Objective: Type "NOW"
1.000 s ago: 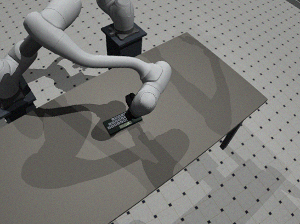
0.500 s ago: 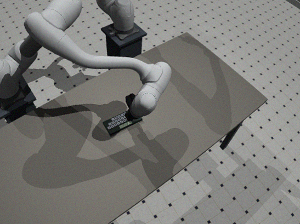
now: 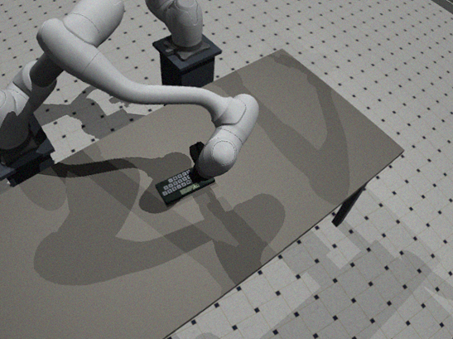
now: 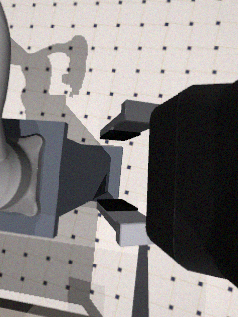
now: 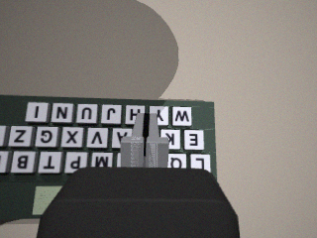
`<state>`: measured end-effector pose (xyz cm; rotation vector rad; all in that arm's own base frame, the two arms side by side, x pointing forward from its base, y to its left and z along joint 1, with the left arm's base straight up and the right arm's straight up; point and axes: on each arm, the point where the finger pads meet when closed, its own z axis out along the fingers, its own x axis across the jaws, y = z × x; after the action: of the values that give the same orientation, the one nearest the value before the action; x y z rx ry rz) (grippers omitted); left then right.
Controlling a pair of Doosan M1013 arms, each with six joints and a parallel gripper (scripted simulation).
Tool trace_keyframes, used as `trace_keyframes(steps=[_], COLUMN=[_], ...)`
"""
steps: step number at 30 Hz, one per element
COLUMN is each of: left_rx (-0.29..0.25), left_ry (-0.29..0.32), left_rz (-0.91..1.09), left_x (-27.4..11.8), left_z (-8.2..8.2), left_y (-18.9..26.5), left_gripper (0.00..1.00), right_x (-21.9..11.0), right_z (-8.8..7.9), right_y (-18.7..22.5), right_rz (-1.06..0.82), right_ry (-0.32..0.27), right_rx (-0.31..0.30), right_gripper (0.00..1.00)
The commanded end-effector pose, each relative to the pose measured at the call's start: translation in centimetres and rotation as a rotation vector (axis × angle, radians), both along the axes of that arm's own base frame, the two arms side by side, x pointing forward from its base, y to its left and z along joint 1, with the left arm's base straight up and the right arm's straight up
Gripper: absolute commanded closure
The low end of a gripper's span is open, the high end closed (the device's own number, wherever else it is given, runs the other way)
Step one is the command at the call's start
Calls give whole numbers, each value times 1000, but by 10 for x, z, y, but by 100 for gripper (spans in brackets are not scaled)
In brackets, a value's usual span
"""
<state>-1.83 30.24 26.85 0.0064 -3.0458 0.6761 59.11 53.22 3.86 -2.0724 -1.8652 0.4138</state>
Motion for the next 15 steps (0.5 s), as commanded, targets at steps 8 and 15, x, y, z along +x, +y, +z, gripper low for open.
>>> trace_keyframes(steps=[8, 15], left_rx=[1, 1], left_ry=[0, 0], left_rz=[0, 0], left_x=[0, 0], left_z=[0, 0], left_y=[0, 0], left_gripper=[0, 0], right_x=[0, 0], right_z=[1, 0], right_y=[0, 0], right_rz=[0, 0], right_ry=[-1, -1], right_rx=[2, 2], right_gripper=[100, 100])
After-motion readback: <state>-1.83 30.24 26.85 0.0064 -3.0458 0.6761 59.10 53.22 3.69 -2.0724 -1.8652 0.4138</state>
